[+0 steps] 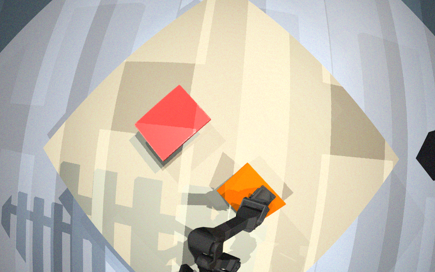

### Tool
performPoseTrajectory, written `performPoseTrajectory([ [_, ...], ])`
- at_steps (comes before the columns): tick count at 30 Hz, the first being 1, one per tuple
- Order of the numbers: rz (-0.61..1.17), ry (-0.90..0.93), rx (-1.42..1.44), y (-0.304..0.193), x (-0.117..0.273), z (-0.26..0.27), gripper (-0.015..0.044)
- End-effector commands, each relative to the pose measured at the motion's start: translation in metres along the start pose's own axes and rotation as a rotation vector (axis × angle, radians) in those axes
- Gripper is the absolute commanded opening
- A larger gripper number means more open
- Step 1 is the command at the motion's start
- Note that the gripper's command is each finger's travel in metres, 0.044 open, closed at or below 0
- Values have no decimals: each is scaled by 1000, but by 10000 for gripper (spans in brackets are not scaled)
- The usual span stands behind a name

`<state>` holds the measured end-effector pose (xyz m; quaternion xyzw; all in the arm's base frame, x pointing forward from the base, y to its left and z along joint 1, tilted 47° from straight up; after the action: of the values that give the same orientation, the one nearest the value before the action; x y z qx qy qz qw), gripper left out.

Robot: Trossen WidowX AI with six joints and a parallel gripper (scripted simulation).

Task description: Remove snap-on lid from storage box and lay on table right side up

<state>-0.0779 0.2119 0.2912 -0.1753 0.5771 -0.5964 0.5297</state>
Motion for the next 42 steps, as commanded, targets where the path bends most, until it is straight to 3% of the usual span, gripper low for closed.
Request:
performPoseTrajectory([
  [1,-19,45,162,26,-22,20,235],
  [12,-142,126,508,84,-54,91,235],
  [24,-361,159,789,135,-50,175,235],
  [34,-643,117,846,182,-6,240,235],
  [42,-904,101,742,213,66,285,235],
])
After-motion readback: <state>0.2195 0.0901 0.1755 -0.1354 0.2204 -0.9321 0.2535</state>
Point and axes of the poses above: the point midway between the two fingers, 35 mm back from their tips, its own x axis back along the fingers, its own z axis across the jaws, y = z × x, the point moved 10 cm from there along x, back along the fingers, and after that the axes turned 8 degrees about x, right-handed, at the moved point
